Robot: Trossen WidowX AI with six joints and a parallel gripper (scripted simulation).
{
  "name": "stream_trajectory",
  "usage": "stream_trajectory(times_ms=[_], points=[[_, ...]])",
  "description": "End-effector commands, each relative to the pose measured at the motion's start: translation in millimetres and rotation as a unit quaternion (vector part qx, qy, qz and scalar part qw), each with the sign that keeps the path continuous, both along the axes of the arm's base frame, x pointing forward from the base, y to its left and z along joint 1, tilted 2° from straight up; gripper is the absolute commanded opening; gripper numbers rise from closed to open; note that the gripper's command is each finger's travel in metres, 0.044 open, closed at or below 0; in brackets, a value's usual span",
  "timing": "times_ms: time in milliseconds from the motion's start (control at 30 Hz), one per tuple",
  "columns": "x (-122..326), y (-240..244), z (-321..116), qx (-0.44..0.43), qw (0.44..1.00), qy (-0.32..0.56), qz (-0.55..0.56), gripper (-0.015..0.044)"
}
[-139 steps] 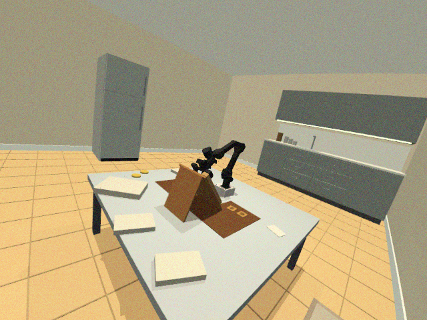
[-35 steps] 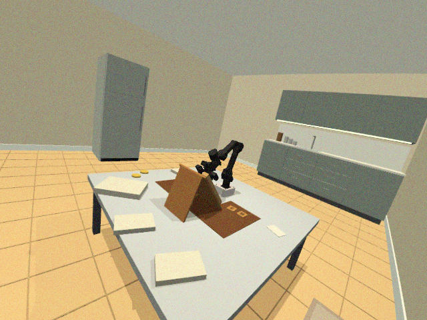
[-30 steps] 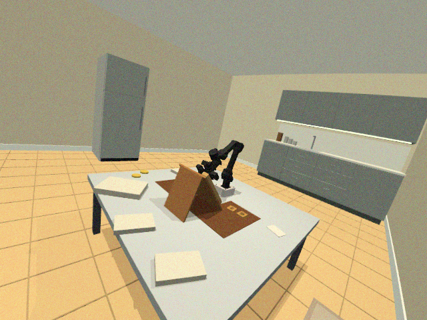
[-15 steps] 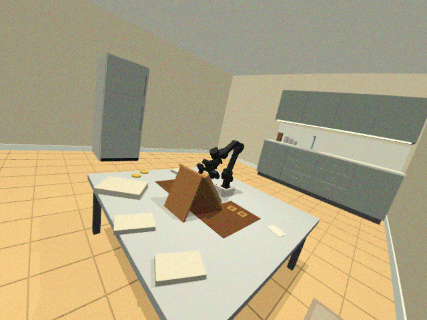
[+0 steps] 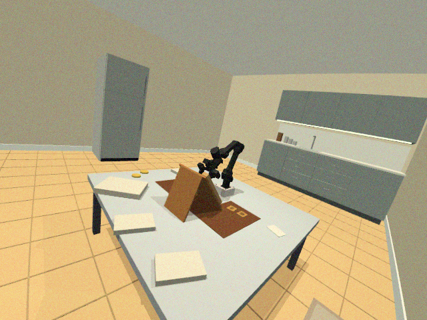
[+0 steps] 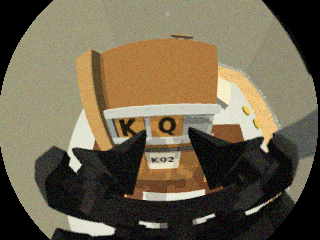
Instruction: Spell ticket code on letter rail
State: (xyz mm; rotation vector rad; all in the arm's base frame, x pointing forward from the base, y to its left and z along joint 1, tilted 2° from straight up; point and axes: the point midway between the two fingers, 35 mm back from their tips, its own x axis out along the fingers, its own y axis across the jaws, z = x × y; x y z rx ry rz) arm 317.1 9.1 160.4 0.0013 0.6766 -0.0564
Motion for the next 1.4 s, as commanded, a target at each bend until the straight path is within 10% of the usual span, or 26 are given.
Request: stream_trajectory(times_ms=[0, 1367], points=[[-3, 0, 2, 0.001, 1.000, -0.002, -0.002, 0.0295], [-15, 1, 10, 0.001, 1.000, -0.002, -0.002, 0.0295]])
